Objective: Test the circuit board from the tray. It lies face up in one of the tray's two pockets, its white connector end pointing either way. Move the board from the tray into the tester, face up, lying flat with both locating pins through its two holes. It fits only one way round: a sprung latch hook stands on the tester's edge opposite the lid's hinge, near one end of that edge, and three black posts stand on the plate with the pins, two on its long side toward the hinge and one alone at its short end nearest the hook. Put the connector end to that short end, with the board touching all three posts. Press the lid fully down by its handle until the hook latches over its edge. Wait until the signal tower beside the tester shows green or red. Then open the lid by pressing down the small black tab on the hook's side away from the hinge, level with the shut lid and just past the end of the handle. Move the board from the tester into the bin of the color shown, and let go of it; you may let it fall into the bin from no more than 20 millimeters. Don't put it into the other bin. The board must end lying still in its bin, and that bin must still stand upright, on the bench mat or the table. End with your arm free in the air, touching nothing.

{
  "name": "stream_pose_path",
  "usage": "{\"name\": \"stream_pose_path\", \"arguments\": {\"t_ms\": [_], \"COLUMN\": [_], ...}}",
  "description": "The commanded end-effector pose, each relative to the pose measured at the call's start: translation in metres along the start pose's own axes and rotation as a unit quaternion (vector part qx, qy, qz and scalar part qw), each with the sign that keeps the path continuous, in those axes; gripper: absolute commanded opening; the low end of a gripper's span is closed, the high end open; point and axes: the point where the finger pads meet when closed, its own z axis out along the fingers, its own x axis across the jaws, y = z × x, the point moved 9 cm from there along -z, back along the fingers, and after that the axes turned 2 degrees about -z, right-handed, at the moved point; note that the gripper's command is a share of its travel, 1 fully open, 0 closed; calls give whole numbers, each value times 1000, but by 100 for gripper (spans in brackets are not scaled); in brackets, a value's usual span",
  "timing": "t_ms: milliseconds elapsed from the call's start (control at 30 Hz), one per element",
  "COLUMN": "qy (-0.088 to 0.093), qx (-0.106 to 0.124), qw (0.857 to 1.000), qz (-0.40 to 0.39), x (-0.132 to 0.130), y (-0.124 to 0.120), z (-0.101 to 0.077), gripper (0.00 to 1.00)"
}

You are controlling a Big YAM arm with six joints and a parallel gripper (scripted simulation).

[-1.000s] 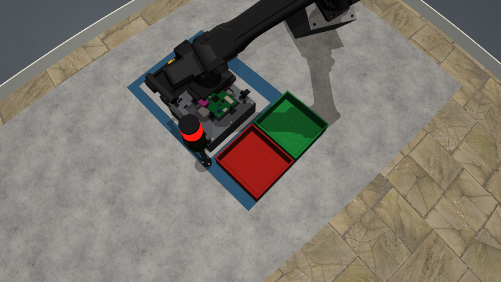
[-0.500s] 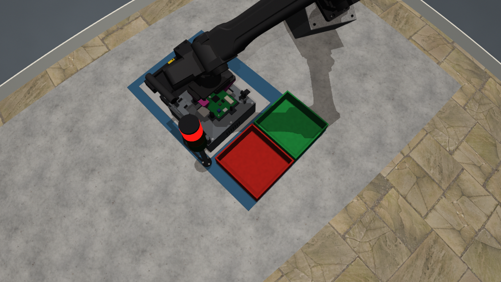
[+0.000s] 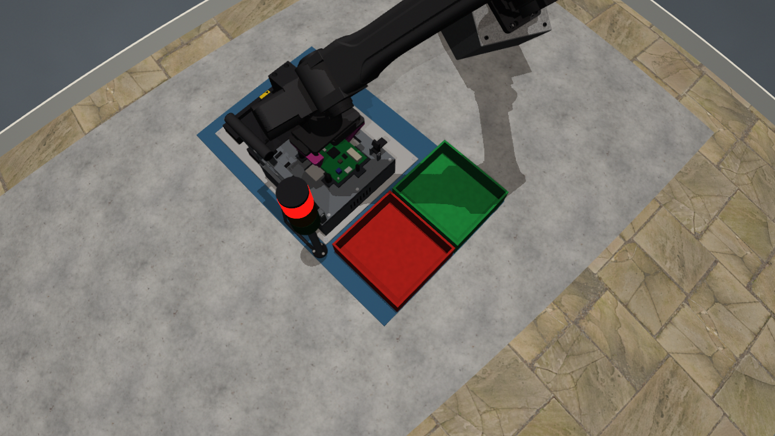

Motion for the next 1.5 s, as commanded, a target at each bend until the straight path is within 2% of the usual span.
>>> {"name": "stream_pose_path", "arguments": {"t_ms": [0,433,833,1467], "qy": [22,22,28,28], "qx": [-7,-7,-10,-9], "qw": [1000,1000,1000,1000], "qz": [-10,-10,-8,-8], "x": [17,17,17,18], "y": [-7,-7,1,0], "z": [-18,-18,-28,-31], "gripper": [72,72,72,72]}}
